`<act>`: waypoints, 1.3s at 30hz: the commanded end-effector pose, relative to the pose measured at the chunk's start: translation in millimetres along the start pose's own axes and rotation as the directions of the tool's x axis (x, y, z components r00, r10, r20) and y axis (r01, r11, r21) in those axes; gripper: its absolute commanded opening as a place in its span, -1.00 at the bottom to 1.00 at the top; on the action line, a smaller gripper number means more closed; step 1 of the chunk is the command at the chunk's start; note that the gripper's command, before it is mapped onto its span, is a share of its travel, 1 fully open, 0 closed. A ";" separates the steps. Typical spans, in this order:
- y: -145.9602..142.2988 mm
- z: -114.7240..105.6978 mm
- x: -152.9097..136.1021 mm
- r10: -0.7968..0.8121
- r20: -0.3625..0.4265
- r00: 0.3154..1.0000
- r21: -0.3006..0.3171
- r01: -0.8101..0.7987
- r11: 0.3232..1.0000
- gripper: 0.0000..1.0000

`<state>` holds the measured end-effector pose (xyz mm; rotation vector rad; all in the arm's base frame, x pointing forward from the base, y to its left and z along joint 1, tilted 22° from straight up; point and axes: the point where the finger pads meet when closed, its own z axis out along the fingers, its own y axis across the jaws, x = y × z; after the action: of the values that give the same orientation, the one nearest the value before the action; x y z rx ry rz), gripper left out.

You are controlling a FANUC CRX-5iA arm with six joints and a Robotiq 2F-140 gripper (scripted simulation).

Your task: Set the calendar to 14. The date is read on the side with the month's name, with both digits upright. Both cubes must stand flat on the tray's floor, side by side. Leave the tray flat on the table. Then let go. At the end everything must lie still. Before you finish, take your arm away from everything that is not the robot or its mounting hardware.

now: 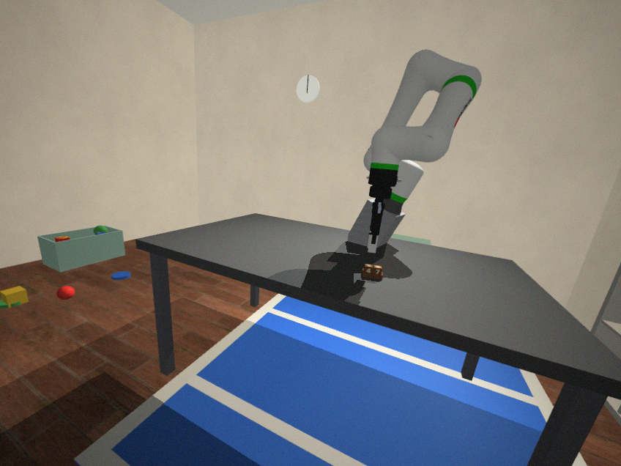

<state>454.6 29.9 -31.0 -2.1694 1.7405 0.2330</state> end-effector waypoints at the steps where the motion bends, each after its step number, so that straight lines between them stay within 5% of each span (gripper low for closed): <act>1: -0.1 -0.2 0.1 0.000 0.000 1.000 0.000 0.000 1.000 -0.44; 39: -0.2 11.4 0.0 0.000 -0.001 1.000 0.000 0.000 1.000 -0.44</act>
<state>455.5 33.6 -40.0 -2.1695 1.7412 0.2330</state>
